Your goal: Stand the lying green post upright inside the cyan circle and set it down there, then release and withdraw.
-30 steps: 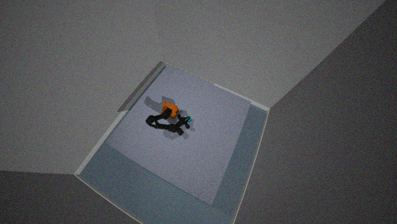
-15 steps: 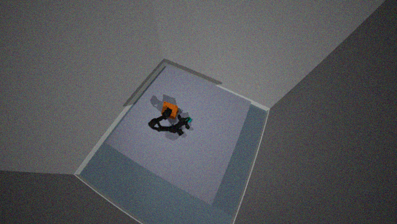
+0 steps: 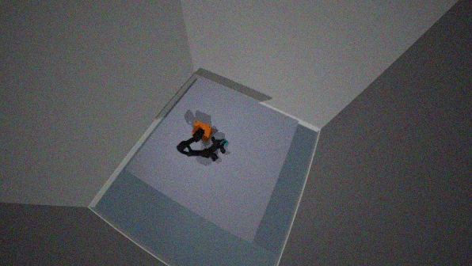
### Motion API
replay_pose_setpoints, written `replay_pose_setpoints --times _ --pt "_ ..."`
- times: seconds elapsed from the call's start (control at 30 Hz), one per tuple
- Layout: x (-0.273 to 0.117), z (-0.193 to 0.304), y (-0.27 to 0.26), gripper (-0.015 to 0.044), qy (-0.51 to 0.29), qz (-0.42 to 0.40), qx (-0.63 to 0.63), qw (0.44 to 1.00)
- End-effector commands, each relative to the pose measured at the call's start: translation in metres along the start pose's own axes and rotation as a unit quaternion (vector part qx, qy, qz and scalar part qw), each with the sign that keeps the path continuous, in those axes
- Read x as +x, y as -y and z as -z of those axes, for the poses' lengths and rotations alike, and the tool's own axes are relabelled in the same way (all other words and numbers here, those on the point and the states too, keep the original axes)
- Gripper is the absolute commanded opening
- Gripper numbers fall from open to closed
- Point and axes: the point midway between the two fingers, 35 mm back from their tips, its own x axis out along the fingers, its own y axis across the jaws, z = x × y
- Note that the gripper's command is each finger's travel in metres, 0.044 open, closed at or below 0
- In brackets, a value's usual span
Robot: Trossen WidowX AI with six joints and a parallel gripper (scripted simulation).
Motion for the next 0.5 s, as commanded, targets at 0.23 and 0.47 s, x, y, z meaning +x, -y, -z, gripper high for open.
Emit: replay_pose_setpoints --times 0.23,0.47 --pt "0.0 0.0 0.0 0.039 0.001 0.001 -0.003 1.0" --pt "-0.002 -0.024 0.004 0.04 -0.001 -0.002 -0.005 1.0"
